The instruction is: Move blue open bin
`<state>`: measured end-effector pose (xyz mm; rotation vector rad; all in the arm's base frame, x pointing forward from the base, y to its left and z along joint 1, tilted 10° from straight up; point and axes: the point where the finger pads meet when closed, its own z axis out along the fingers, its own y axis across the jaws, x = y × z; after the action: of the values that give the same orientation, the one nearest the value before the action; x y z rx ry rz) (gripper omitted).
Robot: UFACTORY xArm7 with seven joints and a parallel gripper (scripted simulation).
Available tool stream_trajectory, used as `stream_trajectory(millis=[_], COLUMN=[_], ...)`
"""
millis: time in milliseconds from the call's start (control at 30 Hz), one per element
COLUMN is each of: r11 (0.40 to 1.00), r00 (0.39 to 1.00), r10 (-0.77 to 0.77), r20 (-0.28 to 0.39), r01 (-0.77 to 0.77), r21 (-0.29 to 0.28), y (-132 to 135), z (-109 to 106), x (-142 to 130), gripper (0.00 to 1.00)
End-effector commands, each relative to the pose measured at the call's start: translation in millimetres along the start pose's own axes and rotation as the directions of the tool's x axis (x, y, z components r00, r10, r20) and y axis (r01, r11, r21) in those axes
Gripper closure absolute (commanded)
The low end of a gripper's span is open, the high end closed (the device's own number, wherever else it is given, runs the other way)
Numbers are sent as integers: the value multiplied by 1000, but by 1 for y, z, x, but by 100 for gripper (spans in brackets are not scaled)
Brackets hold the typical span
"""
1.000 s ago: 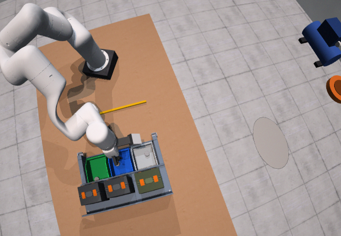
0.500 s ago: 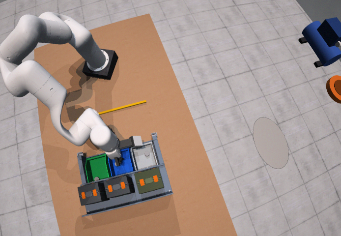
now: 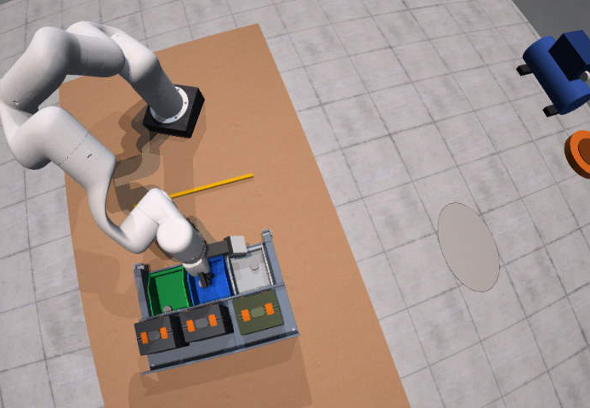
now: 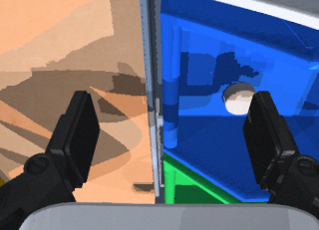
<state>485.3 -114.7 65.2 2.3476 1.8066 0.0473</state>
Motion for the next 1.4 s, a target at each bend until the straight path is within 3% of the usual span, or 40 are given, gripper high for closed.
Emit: stream_trajectory(millis=[0, 1367], r11=[1000, 1000], r00=[1000, 1000], r10=[0, 0], r20=[0, 0], r01=[0, 0], r21=[-3, -3], y=[1, 1], z=[-1, -11], x=[0, 1], gripper=[0, 0])
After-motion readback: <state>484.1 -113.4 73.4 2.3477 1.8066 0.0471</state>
